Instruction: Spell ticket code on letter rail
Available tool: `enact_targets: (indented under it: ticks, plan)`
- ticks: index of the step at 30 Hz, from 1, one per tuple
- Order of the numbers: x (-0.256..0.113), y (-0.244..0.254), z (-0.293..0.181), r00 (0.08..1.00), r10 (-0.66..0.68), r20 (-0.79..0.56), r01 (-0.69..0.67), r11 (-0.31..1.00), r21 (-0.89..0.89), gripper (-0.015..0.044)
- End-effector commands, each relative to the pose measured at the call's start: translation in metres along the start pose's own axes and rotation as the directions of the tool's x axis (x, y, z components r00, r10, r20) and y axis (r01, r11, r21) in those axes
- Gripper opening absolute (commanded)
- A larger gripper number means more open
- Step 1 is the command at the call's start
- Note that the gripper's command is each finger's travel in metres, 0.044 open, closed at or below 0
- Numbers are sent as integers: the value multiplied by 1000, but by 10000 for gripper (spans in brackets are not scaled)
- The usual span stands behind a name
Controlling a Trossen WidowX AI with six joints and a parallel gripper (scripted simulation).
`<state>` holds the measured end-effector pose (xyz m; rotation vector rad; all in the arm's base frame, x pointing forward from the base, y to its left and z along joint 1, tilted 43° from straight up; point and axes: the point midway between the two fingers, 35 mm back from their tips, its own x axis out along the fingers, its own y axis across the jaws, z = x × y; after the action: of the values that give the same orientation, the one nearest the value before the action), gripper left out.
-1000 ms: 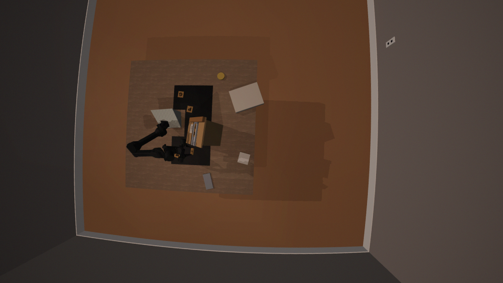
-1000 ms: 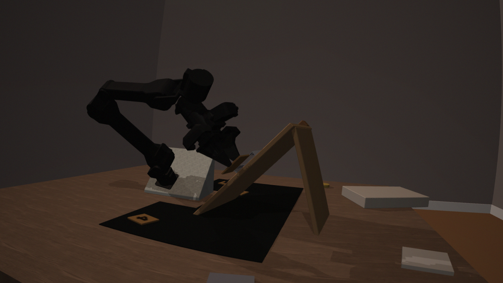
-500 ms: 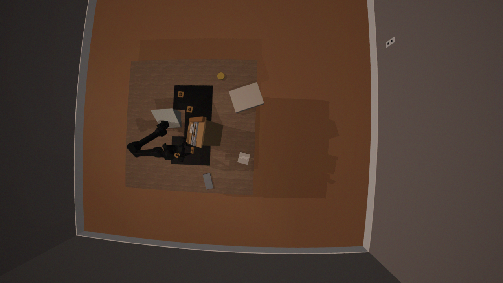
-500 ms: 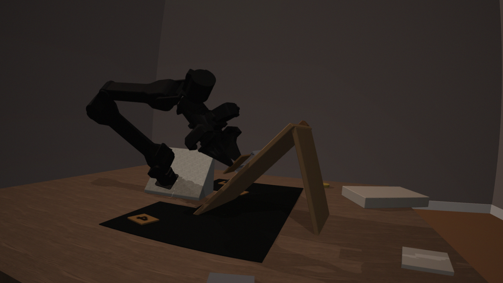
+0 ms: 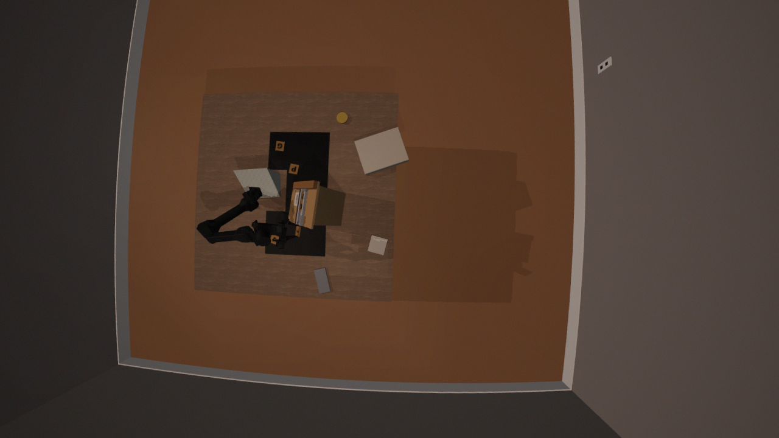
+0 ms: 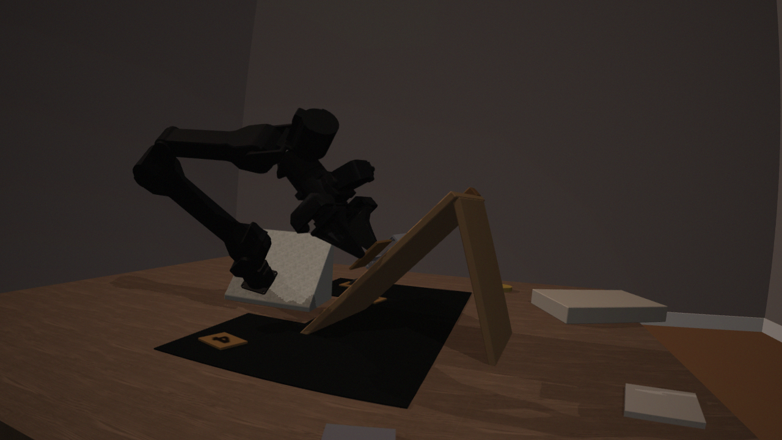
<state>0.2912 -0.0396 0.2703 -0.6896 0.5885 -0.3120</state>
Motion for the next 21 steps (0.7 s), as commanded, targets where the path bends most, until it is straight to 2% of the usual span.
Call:
enact_targets:
  ticks: [1,21]
  plan:
    - [0,2,0,1000,-3,1,3,1000,7,0]
    - [0,12,0,1000,-2,0,2,1000,7,0]
